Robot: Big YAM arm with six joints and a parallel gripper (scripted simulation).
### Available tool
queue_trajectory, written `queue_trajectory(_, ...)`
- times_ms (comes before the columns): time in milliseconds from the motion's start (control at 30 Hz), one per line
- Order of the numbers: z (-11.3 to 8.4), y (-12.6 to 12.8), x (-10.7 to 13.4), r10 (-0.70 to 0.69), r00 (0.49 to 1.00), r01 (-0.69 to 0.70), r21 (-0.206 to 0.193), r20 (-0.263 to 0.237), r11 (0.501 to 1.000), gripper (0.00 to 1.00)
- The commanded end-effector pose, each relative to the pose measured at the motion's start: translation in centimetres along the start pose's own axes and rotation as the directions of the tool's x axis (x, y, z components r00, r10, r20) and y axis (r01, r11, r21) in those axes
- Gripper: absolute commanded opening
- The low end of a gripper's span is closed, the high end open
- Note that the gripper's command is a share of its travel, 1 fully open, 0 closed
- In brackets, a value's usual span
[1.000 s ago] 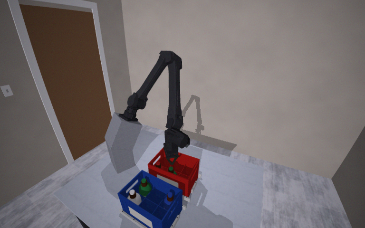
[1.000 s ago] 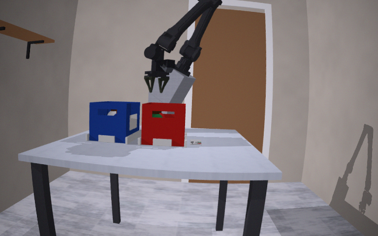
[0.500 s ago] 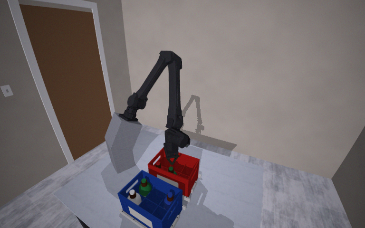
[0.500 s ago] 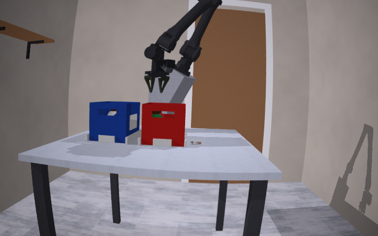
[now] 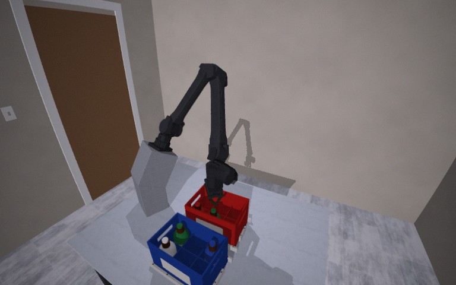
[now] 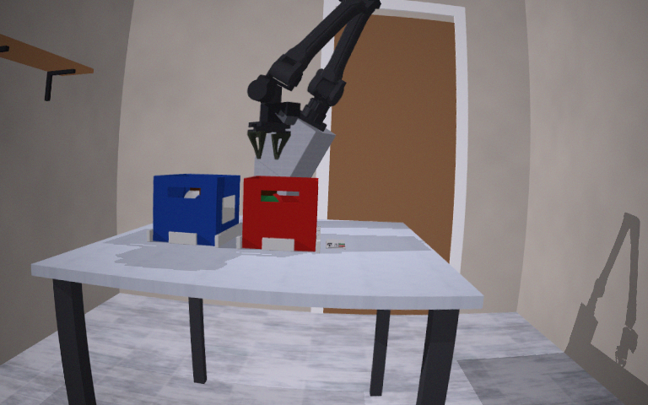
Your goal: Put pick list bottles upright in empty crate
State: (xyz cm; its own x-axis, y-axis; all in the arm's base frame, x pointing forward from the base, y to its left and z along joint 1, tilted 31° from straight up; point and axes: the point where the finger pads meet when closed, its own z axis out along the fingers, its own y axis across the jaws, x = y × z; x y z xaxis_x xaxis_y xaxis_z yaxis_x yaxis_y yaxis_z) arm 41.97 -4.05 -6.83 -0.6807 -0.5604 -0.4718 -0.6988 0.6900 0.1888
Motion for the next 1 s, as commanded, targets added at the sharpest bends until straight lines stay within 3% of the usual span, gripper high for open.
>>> queue_trajectory(0, -0.7, -0.1, -1.7, -0.016, 1.000, 0.016, 0.009, 0.007, 1.000, 0.61)
queue_trajectory(700, -0.7, -0.2, -1.8, -0.017, 1.000, 0.017, 0.011, 0.009, 1.000, 0.61)
queue_trajectory(767, -1.0, -0.2, 0.7, -0.012, 1.000, 0.012, 0.028, 0.016, 1.000, 0.61)
queue_trajectory(800, 0.1, 0.0, 2.2, 0.006, 1.000, -0.006, 0.001, 0.002, 1.000, 0.61)
queue_trajectory(967, -0.1, -1.3, 3.5, -0.003, 1.000, 0.003, 0.015, 0.008, 1.000, 0.61)
